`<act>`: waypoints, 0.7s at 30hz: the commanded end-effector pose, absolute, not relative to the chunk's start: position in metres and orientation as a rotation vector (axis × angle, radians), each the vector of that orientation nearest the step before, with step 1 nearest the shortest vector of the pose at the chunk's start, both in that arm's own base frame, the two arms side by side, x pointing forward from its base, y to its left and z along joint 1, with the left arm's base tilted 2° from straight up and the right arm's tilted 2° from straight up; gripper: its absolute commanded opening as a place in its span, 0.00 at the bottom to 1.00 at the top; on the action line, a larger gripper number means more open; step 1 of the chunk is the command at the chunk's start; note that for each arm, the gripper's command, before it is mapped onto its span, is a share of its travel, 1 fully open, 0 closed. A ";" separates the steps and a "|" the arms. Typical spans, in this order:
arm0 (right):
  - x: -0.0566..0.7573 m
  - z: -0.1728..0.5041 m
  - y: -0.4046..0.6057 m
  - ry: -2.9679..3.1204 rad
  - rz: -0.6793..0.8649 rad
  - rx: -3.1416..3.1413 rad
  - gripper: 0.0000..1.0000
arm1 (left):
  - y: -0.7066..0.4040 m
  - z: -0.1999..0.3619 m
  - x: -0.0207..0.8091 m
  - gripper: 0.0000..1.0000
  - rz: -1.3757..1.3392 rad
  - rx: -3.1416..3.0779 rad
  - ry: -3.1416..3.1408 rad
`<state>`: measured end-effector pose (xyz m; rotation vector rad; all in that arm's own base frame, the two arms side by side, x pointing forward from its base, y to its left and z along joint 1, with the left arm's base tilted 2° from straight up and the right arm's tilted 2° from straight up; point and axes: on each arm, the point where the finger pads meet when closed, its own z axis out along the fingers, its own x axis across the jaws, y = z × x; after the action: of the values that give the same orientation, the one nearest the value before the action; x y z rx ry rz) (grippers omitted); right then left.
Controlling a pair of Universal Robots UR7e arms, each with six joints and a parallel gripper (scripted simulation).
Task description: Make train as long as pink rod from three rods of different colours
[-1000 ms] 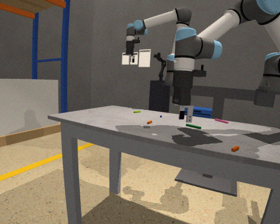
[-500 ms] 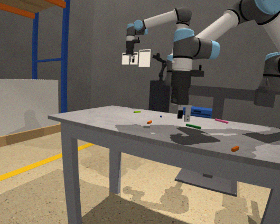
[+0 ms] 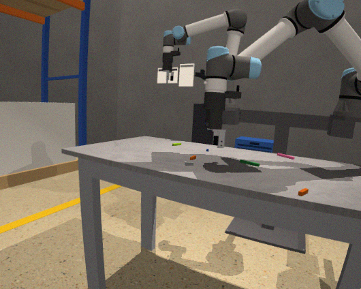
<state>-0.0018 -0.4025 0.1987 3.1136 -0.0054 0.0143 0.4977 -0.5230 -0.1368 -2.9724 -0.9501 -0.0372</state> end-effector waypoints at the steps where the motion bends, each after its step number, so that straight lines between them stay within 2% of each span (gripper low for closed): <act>1: -0.002 0.199 -0.403 -0.005 0.015 3.111 1.00 | -0.542 -0.136 0.474 1.00 -0.038 -2.988 -0.910; 21: -0.002 0.199 -0.403 -0.005 0.015 3.111 1.00 | -0.626 -0.138 0.312 1.00 -0.035 -3.053 -0.650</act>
<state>-0.0018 -0.4025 0.1987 3.1136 -0.0054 0.0143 0.3299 -0.6177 -0.1386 -3.0434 -0.6776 -0.0347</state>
